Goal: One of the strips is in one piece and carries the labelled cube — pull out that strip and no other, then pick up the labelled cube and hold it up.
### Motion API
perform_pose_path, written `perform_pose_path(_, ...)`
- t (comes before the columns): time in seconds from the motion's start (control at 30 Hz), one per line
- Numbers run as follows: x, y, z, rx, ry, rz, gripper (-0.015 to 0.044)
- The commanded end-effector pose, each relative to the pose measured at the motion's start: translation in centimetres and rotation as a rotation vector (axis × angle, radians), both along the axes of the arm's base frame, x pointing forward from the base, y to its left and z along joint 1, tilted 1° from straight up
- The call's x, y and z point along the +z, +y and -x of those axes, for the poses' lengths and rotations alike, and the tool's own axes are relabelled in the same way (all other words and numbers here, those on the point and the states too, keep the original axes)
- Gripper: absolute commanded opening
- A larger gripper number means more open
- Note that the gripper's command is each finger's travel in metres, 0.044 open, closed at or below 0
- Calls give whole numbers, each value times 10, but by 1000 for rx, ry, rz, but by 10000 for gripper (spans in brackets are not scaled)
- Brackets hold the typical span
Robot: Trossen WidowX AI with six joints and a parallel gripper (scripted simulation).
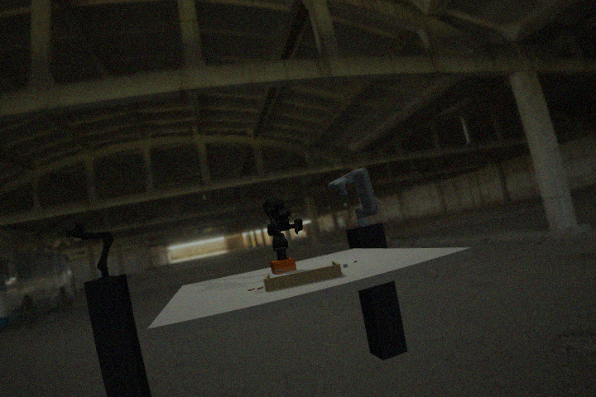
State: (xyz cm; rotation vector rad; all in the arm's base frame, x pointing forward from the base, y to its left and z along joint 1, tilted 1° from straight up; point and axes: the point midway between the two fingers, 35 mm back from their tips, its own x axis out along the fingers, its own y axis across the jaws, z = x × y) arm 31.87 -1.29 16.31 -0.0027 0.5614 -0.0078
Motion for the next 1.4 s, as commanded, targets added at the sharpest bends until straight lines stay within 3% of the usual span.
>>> perform_pose_path(0.0,-8,-2,4,-38,37,-17,400)
perform_pose_path(0.2,-8,-2,4,-38,37,-17,400)
perform_pose_path(0.7,-63,5,-60,-110,615,-111,6)
perform_pose_path(1.0,-113,8,-75,-183,972,-125,0)
perform_pose_path(1.37,-119,8,-76,-184,979,-125,0)
